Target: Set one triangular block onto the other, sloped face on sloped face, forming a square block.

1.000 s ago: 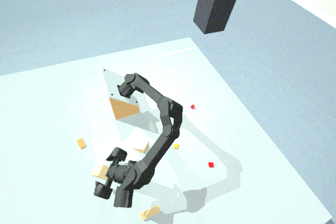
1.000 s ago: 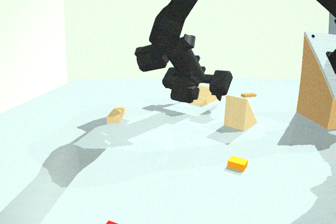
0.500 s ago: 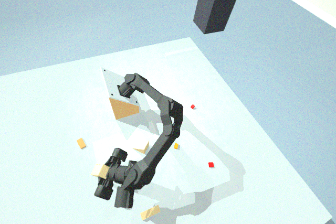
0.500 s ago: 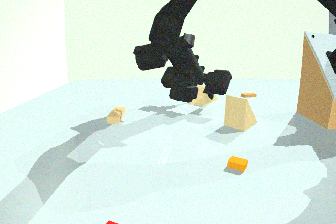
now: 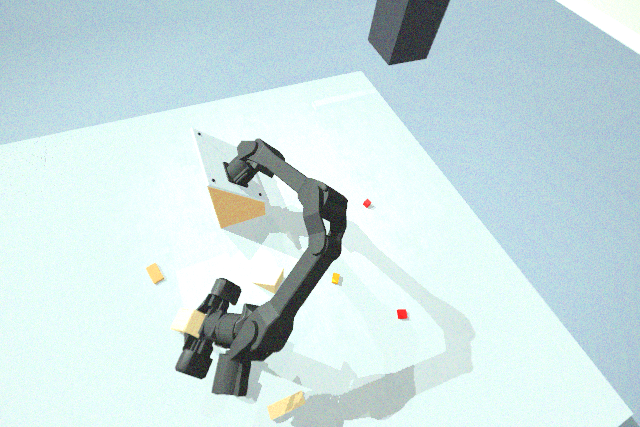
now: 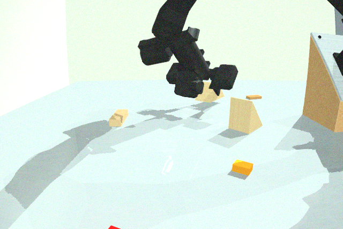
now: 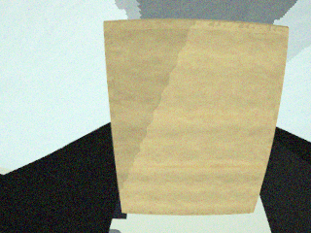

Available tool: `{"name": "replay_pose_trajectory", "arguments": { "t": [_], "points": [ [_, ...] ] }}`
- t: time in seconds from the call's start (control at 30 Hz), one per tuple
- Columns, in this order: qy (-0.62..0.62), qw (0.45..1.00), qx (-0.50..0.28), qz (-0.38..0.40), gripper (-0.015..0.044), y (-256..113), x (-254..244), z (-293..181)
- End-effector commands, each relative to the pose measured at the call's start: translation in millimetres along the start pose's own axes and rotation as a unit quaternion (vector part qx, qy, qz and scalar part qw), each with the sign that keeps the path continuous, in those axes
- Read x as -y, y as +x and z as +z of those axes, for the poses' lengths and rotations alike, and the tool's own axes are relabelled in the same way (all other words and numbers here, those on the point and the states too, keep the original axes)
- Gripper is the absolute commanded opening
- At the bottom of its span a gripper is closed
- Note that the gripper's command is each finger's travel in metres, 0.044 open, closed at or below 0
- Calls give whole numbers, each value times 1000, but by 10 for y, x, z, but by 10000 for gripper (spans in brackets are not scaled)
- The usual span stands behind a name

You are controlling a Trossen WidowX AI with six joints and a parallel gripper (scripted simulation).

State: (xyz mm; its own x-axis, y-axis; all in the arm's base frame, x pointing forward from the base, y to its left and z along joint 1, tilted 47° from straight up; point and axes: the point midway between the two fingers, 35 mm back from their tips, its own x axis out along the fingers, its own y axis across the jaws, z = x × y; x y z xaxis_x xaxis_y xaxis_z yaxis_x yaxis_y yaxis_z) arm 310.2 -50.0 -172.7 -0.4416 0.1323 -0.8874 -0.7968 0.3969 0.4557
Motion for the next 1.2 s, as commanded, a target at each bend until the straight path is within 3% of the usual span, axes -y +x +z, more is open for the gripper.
{"name": "replay_pose_trajectory", "arguments": {
  "t": [0.0, 0.4, 0.8, 1.17],
  "points": [
    [0, 1000, 0, -12, 0, -199, 50, -129],
    [1, 1000, -1, -12, 0, -602, 15, -553],
    [1, 1000, -1, -12, 0, -623, 11, -578],
    [28, 988, 151, 23, 0, -477, -27, -645]
  ]
}}
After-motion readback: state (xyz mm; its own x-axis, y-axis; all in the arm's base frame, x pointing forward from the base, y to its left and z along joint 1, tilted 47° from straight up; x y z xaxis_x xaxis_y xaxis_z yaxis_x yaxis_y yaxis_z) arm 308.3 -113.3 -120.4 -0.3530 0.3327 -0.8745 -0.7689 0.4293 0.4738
